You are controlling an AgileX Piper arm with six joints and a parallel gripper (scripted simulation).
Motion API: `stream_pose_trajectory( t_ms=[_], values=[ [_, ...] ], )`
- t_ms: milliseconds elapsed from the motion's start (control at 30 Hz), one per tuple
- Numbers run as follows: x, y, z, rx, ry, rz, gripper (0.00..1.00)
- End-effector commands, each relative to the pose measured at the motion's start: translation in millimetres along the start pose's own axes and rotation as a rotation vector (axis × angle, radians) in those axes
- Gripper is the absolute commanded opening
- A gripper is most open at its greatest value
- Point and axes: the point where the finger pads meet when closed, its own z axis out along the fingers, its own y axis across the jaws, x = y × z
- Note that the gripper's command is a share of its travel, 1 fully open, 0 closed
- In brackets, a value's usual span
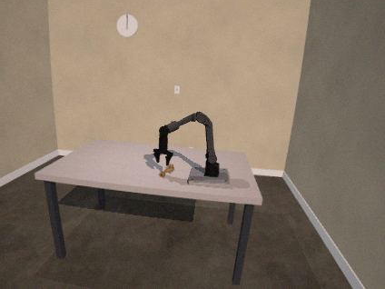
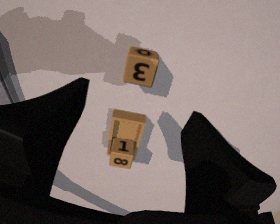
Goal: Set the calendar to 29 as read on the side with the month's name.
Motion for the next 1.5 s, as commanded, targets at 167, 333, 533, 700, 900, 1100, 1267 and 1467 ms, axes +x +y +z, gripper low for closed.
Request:
stream_pose_trajectory(
  t_ms=[167,333,533,700,900,1100,1267,1467],
  values=[
    [0.0,0.5,1.9,-0.006,-0.003,-0.12,1.0],
    [0.0,0.4,1.8,-0.006,-0.003,-0.118,0.59],
    [0.0,0.4,1.8,-0.006,-0.003,-0.119,0.59],
    [0.0,0.4,1.8,-0.006,-0.003,-0.119,0.59],
    [0.0,0.4,1.8,-0.006,-0.003,-0.119,0.59],
    [0.0,0.4,1.8,-0.006,-0.003,-0.119,0.59],
    [0.0,0.4,1.8,-0.006,-0.003,-0.119,0.59],
    [0.0,0.5,1.9,-0.006,-0.003,-0.119,0.59]
  ],
)
